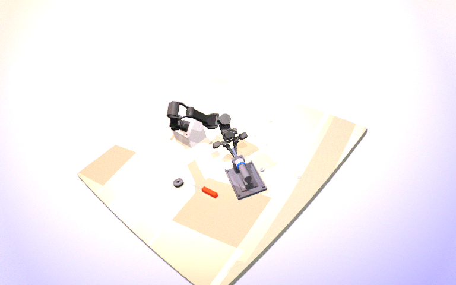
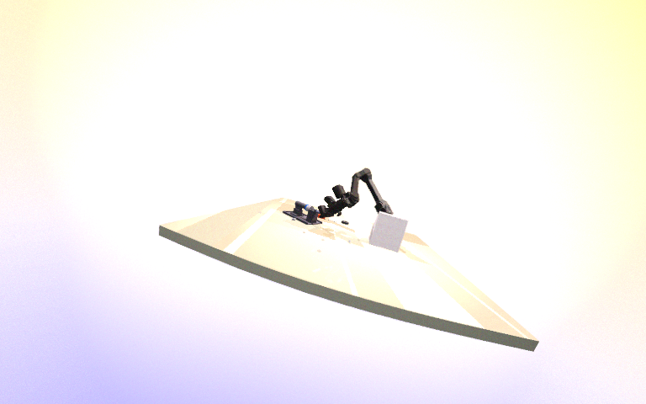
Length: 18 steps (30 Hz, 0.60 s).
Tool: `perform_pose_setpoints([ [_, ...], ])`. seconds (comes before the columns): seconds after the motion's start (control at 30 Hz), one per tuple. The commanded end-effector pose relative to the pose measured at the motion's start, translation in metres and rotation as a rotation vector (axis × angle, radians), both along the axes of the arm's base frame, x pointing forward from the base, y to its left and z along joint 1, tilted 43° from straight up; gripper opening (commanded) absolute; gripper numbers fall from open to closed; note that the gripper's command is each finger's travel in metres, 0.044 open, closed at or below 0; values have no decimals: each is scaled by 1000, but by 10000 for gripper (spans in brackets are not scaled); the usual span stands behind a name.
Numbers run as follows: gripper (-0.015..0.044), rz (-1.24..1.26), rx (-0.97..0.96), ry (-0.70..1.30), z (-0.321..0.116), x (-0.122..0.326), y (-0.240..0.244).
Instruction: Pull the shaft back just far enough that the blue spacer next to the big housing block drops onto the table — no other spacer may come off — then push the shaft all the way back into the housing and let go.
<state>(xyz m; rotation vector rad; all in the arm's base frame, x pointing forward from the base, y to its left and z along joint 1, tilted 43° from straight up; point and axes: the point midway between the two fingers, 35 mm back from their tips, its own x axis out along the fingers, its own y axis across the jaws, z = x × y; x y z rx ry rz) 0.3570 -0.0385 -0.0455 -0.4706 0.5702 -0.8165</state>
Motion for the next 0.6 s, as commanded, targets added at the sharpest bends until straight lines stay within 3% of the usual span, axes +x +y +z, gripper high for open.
perform_pose_setpoints([
  [0.0, 0, -2, -1, -1, 0, -1, 0],
  [0.57, 0, -2, -1, 0, -1, -2, 1],
])
